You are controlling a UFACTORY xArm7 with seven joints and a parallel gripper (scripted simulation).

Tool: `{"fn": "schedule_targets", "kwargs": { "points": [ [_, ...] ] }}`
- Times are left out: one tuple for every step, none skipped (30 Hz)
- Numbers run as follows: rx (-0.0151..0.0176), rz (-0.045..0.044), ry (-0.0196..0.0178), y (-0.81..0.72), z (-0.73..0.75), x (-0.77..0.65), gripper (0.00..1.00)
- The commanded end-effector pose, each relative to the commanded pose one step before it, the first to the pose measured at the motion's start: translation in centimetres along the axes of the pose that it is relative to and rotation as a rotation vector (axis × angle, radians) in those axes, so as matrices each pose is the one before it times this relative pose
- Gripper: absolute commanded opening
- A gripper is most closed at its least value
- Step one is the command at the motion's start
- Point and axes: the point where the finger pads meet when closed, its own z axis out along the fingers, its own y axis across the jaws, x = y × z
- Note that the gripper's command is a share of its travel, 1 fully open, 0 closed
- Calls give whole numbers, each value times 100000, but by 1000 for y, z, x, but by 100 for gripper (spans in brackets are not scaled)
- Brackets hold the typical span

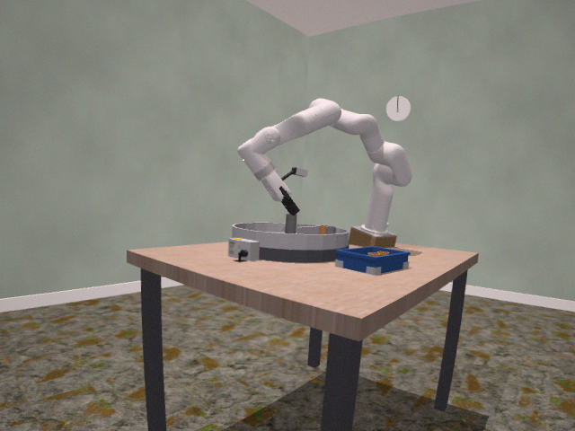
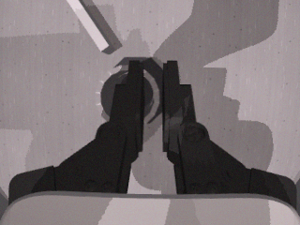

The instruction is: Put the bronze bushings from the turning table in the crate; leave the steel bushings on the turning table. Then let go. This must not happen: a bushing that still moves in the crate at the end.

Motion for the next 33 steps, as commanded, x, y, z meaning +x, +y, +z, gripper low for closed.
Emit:
{"fn": "schedule_targets", "kwargs": {
  "points": [
    [-40, -43, -484, 4, -218, 20, 11],
    [0, 0, 0, 0, 0, 0, 11],
    [0, 0, 0, 0, 0, 0, 11],
    [0, 0, 0, 0, 0, 0, 11],
    [0, 0, 0, 0, 0, 0, 11],
    [0, 0, 0, 0, 0, 0, 11],
    [0, 0, 0, 0, 0, 0, 11],
    [0, 0, 0, 0, 0, 0, 11],
    [0, 0, 0, 0, 0, 0, 11],
    [0, 0, 0, 0, 0, 0, 11],
    [0, 0, 0, 0, 0, 0, 11],
    [0, 0, 0, 0, 0, 0, 11],
    [0, 0, 0, 0, 0, 0, 11],
    [0, 0, 0, 0, 0, 0, 11],
    [0, 0, 0, 0, -12, 10, 11],
    [0, 0, 0, 0, -74, 62, 11],
    [0, 0, 0, 0, -165, 138, 11],
    [0, 0, 0, 0, -256, 215, 11],
    [0, 0, 0, 0, -326, 274, 11],
    [0, 0, 0, 0, -362, 304, 11],
    [0, 0, 0, 0, -358, 301, 11],
    [0, 0, 0, 0, -316, 265, 11],
    [0, 0, 0, 0, -244, 205, 11],
    [0, 0, 0, 0, -155, 130, 11],
    [0, 0, 0, 0, -69, 58, 11],
    [0, 0, 0, 0, -12, 10, 11],
    [0, 0, 0, 0, 0, 0, 11],
    [0, 0, 0, 0, 0, 0, 11],
    [0, 0, 0, 0, 0, 0, 11],
    [0, 0, 0, 0, 0, 0, 11],
    [0, 0, 0, 0, 0, 0, 11],
    [0, 0, 0, 0, 0, 0, 11],
    [0, 0, 0, 0, 0, 0, 11]
  ]
}}
